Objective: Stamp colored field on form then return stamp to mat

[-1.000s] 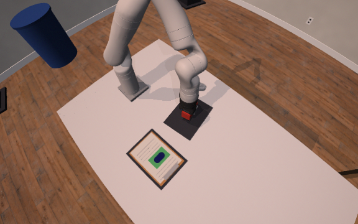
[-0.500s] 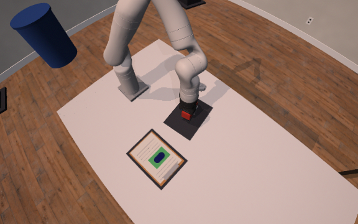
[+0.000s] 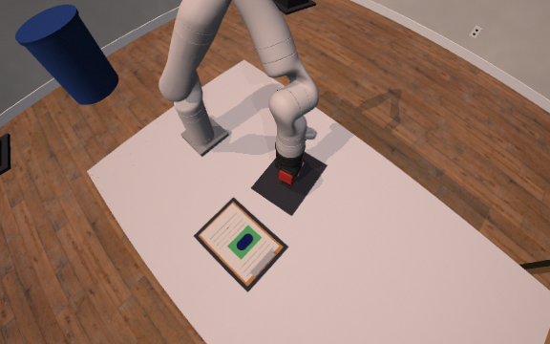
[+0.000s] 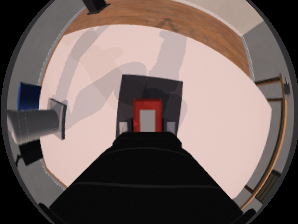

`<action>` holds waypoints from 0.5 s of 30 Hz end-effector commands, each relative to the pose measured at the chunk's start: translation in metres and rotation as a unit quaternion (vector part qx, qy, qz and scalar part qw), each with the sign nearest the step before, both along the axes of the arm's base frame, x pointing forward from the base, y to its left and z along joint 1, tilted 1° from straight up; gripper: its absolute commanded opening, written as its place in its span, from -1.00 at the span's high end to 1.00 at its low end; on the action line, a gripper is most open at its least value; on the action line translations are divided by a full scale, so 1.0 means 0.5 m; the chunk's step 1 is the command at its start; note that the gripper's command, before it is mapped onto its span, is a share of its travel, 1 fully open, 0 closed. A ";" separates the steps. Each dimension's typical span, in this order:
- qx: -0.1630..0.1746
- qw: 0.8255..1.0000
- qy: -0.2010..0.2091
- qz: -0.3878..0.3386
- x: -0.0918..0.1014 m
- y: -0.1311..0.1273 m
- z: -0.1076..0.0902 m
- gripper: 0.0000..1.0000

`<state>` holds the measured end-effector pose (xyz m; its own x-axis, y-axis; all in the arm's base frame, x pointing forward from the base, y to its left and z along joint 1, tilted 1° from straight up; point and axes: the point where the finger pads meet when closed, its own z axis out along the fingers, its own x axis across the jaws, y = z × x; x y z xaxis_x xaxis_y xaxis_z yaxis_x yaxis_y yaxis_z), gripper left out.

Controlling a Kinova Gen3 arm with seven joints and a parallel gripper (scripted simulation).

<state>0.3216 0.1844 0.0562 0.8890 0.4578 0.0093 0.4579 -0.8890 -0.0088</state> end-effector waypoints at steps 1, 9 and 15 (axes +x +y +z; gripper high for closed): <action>0.001 1.000 -0.001 0.000 0.001 0.001 0.004 -1.00; 0.001 1.000 -0.001 0.000 0.001 0.000 0.052 -1.00; 0.001 1.000 -0.001 0.000 0.000 -0.001 0.108 -1.00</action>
